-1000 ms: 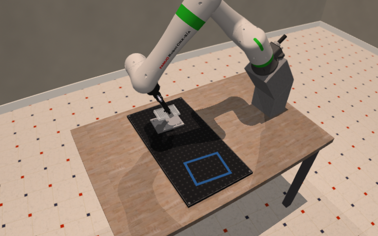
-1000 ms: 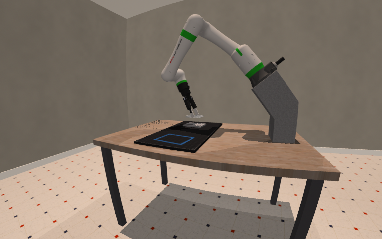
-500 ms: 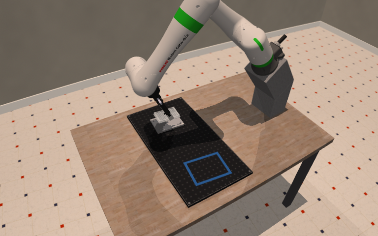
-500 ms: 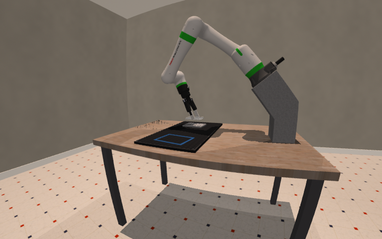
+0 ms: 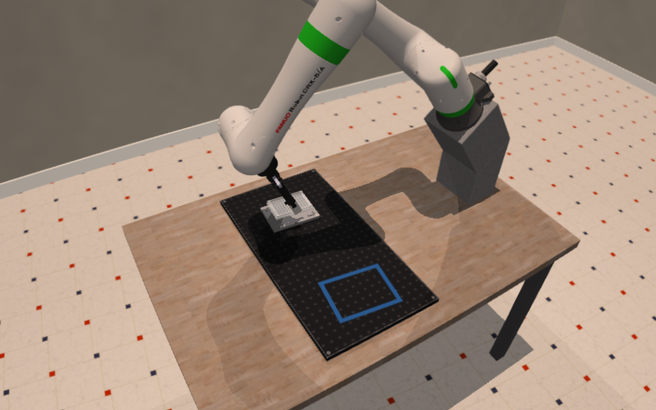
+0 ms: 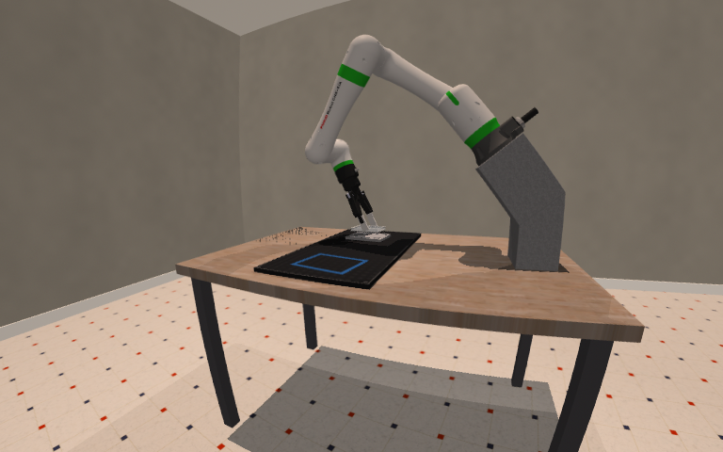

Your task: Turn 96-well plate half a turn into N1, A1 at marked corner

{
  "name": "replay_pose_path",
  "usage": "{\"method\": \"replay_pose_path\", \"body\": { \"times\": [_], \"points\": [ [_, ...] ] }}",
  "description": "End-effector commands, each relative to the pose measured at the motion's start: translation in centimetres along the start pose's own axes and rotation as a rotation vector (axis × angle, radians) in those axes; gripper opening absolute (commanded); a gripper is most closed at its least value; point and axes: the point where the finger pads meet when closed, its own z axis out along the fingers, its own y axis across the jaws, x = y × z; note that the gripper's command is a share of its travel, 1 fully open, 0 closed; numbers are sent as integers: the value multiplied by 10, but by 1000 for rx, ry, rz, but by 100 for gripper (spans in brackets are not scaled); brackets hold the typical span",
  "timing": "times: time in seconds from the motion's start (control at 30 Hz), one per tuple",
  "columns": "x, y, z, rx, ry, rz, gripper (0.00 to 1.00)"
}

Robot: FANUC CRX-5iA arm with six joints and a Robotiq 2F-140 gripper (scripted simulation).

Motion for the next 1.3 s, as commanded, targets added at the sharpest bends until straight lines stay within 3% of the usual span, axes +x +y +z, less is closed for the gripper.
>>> {"method": "replay_pose_path", "body": {
  "times": [0.0,1.27],
  "points": [
    [2,0,5,0,0,0,0],
    [6,0,13,0,0,0,0]
  ]
}}
